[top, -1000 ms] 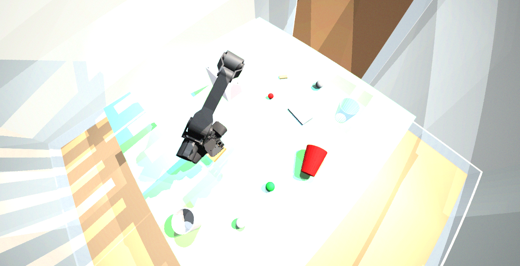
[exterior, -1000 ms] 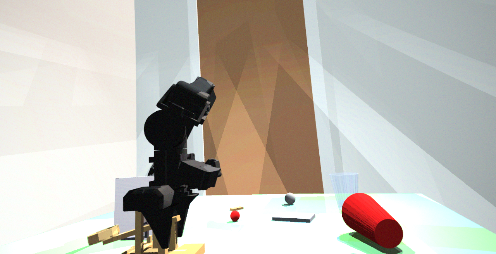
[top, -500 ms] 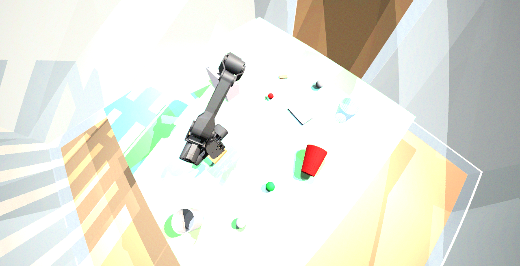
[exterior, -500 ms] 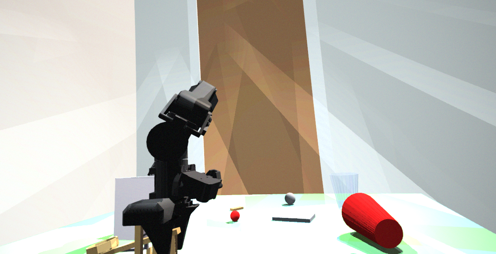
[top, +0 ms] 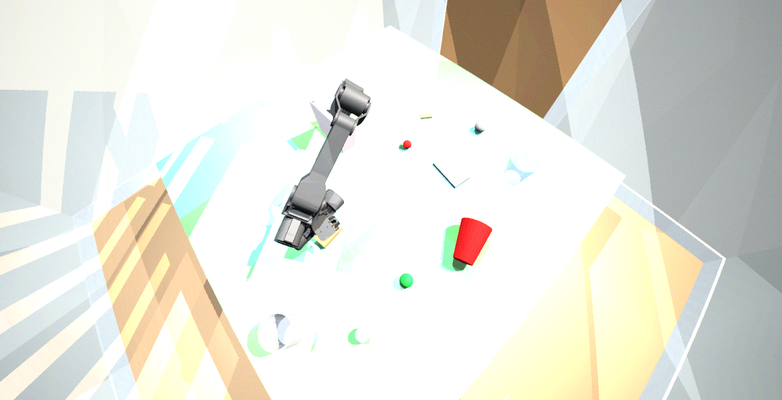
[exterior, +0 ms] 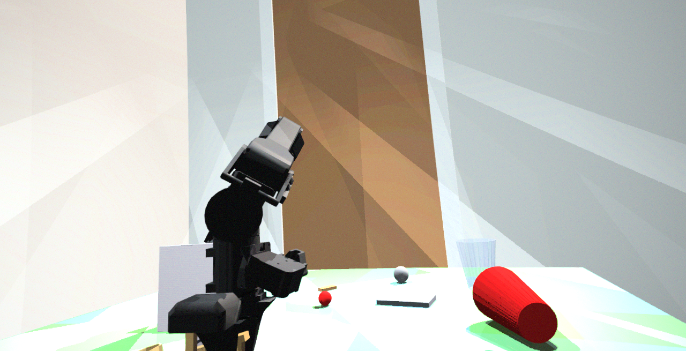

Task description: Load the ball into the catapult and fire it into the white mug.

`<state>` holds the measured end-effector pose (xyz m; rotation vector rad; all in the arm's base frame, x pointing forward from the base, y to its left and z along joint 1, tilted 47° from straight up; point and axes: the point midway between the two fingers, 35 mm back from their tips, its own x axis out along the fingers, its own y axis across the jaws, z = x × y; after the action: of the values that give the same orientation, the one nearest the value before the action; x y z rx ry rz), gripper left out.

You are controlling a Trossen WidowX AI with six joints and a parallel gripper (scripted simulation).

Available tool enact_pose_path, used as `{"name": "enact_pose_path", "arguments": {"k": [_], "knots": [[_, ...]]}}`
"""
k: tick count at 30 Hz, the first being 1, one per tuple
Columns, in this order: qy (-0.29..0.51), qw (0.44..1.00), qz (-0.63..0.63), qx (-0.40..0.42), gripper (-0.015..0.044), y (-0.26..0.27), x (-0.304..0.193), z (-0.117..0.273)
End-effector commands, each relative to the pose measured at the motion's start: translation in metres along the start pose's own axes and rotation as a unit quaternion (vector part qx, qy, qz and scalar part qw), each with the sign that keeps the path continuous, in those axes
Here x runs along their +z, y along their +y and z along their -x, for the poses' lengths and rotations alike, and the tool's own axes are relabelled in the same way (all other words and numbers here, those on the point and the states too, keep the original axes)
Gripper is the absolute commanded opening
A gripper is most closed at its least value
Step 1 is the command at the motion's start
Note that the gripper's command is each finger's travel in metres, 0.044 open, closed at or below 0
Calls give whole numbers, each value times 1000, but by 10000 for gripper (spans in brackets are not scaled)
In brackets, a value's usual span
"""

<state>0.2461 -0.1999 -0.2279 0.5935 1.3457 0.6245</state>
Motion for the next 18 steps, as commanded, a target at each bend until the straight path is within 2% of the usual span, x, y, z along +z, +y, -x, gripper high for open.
{"name": "enact_pose_path", "arguments": {"k": [1,3,18], "knots": [[0,1000,1,0,0,0,0,1],[0,1000,1,0,0,0,0,1],[0,1000,1,0,394,0,1,3]]}}
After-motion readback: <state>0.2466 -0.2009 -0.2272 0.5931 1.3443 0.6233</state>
